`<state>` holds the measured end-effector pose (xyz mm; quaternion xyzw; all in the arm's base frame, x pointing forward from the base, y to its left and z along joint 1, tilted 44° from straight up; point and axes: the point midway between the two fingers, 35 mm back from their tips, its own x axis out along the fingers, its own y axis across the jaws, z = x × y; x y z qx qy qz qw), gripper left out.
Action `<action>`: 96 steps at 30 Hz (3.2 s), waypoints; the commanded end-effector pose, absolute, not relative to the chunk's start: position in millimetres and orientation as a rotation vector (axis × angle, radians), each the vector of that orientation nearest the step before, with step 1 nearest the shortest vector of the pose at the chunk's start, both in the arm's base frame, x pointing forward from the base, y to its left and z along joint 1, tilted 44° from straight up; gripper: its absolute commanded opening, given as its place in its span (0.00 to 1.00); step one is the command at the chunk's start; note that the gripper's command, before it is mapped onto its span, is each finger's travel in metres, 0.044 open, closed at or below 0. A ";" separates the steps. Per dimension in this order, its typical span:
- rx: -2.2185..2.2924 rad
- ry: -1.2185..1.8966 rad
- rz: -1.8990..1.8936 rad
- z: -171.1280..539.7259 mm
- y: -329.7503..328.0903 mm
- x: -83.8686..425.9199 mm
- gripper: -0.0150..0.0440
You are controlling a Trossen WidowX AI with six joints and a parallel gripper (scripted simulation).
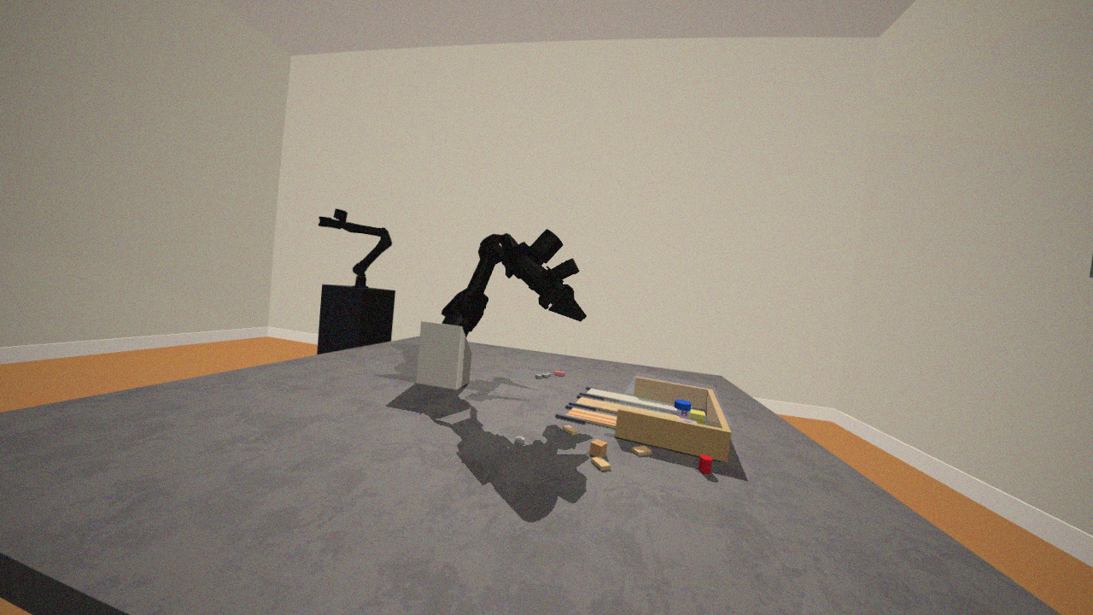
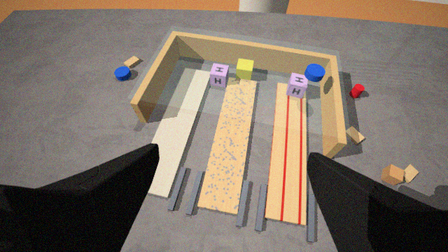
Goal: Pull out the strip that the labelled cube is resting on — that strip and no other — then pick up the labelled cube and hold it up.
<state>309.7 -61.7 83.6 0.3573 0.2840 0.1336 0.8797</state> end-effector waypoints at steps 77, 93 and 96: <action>0.682 1.543 0.523 -83.8 -8.8 364.8 0.25; 0.684 1.543 0.525 -102.6 7.5 362.1 0.25; 0.684 1.543 0.525 -102.8 7.6 362.1 0.25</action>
